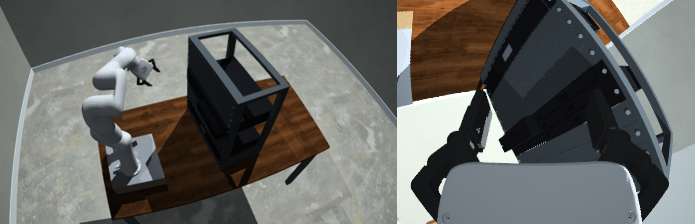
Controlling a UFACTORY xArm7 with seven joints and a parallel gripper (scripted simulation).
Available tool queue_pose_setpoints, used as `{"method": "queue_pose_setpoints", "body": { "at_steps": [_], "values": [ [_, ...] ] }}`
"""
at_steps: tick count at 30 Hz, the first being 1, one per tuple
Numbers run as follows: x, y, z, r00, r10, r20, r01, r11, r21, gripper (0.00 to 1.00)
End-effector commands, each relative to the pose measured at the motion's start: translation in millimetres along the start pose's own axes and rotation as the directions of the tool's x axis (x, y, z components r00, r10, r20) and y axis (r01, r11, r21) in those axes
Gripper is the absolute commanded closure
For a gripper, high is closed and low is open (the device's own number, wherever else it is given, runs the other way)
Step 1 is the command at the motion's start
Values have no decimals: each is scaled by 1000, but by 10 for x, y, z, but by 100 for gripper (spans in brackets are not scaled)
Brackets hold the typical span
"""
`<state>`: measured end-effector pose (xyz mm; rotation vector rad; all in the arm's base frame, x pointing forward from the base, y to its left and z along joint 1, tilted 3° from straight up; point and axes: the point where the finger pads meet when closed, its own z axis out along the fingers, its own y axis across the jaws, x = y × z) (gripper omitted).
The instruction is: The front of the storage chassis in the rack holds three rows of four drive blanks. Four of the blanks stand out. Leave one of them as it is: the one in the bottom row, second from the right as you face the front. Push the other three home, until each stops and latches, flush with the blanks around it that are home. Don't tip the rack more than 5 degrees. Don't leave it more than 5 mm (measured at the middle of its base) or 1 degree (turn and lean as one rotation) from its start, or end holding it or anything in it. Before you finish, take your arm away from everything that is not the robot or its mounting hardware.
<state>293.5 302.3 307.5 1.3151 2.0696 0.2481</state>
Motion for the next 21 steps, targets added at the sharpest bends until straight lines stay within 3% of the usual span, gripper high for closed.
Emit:
{"method": "queue_pose_setpoints", "body": {
  "at_steps": [1, 3, 12, 15, 17, 21],
  "values": [
    [-203, -74, 83, 999, 52, -4, -52, 995, -90, 0],
    [-403, -166, 189, 995, 100, -2, -99, 982, -159, 0],
    [-962, -448, 489, 973, 232, -16, -223, 910, -350, 0],
    [-1151, -539, 584, 961, 275, -26, -261, 874, -411, 0],
    [-1151, -539, 584, 961, 275, -26, -261, 874, -411, 0],
    [-1455, -685, 738, 939, 341, -48, -318, 803, -505, 0]
  ]
}}
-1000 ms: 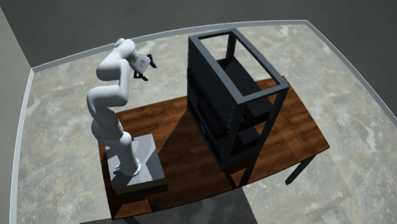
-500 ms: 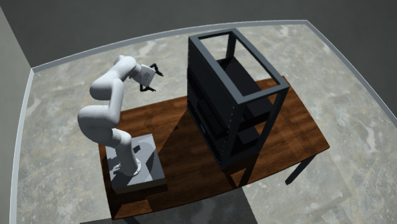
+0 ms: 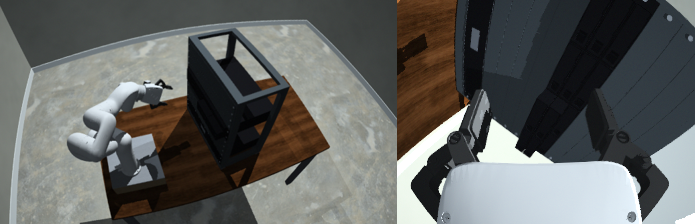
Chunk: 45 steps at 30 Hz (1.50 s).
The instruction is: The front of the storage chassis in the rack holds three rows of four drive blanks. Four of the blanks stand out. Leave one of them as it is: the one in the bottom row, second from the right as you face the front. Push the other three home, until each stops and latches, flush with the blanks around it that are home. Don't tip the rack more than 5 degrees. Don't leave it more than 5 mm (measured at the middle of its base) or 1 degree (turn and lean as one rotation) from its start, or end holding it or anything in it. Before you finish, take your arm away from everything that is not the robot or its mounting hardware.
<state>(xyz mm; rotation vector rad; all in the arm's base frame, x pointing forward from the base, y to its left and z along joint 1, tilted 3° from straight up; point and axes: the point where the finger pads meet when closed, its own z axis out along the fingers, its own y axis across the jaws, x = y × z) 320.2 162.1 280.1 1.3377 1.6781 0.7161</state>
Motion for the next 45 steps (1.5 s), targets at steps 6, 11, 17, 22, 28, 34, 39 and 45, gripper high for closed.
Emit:
{"method": "queue_pose_setpoints", "body": {
  "at_steps": [6, 11, 17, 22, 28, 34, 39, 45],
  "values": [
    [-673, -186, 227, 989, 147, -3, -144, 961, -236, 0],
    [-924, -285, 326, 980, 200, -10, -193, 931, -311, 0],
    [-1118, -354, 400, 970, 242, -22, -233, 898, -373, 0],
    [-1331, -429, 488, 958, 285, -27, -268, 862, -431, 0],
    [-1471, -478, 535, 948, 314, -42, -296, 830, -474, 0],
    [-1506, -490, 544, 945, 322, -50, -305, 819, -487, 0],
    [-1516, -493, 547, 944, 324, -52, -307, 816, -490, 0],
    [-1516, -493, 547, 944, 324, -52, -307, 816, -490, 0]
  ]
}}
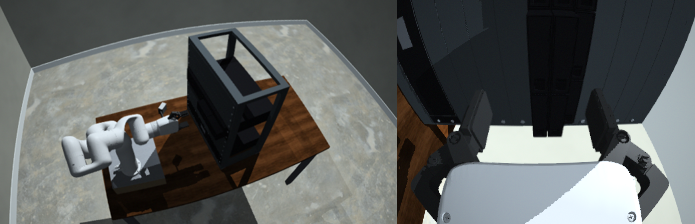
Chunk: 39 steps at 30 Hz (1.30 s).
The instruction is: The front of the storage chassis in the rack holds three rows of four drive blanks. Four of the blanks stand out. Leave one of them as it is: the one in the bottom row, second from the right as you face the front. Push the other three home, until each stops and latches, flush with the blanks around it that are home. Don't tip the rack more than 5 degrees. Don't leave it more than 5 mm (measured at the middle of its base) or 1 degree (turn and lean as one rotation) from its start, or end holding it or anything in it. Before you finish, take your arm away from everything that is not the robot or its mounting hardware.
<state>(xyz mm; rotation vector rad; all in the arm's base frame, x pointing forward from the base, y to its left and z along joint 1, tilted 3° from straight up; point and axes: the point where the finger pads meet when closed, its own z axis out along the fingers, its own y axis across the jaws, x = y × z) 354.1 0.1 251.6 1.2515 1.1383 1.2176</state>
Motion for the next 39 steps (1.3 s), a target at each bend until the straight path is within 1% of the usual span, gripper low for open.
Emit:
{"method": "queue_pose_setpoints", "body": {
  "at_steps": [1, 8, 12, 17, 19, 27, 30, 33, 39],
  "values": [
    [-6, 13, 6, 1000, 0, 0, 0, 1000, -4, 0],
    [-9, 13, 7, 1000, 0, 0, 0, 1000, -4, 0],
    [-57, 19, 17, 1000, 0, 0, 0, 1000, -4, 0],
    [-238, 39, 57, 1000, 0, 0, 0, 1000, -4, 0],
    [-238, 39, 57, 1000, 0, 0, 0, 1000, -4, 0],
    [-682, 90, 154, 1000, 0, 0, 0, 1000, -4, 0],
    [-808, 104, 182, 1000, 0, 0, 0, 1000, -4, 0],
    [-871, 111, 195, 1000, 0, 0, 0, 1000, -4, 0],
    [-883, 113, 198, 1000, 0, 0, 0, 1000, -4, 0]
  ]
}}
